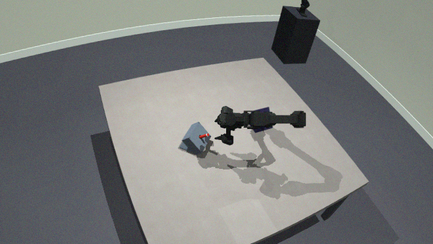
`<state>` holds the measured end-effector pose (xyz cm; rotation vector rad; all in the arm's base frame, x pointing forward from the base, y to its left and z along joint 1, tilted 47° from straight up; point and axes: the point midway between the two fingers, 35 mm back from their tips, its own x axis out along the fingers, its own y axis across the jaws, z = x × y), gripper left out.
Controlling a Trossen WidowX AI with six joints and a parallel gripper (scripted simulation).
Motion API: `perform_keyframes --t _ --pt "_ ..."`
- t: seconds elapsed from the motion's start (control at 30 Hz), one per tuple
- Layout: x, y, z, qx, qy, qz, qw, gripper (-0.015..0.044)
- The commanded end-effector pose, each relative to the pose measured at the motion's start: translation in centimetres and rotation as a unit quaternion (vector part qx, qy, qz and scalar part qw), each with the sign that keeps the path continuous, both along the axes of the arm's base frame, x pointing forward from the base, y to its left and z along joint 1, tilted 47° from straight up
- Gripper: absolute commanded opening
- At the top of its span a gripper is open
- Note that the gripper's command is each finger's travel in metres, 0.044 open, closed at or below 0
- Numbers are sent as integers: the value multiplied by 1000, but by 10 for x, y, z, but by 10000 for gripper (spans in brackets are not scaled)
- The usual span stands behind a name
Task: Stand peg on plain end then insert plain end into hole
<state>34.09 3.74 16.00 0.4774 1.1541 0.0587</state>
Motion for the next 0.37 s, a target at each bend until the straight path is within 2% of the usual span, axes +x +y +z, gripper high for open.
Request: perform_keyframes --t 0.0,0.33 --pt "-4 -2 9 1 -3 2 1000 440" --pt "-4 -3 10 1 -2 2 1000 440"
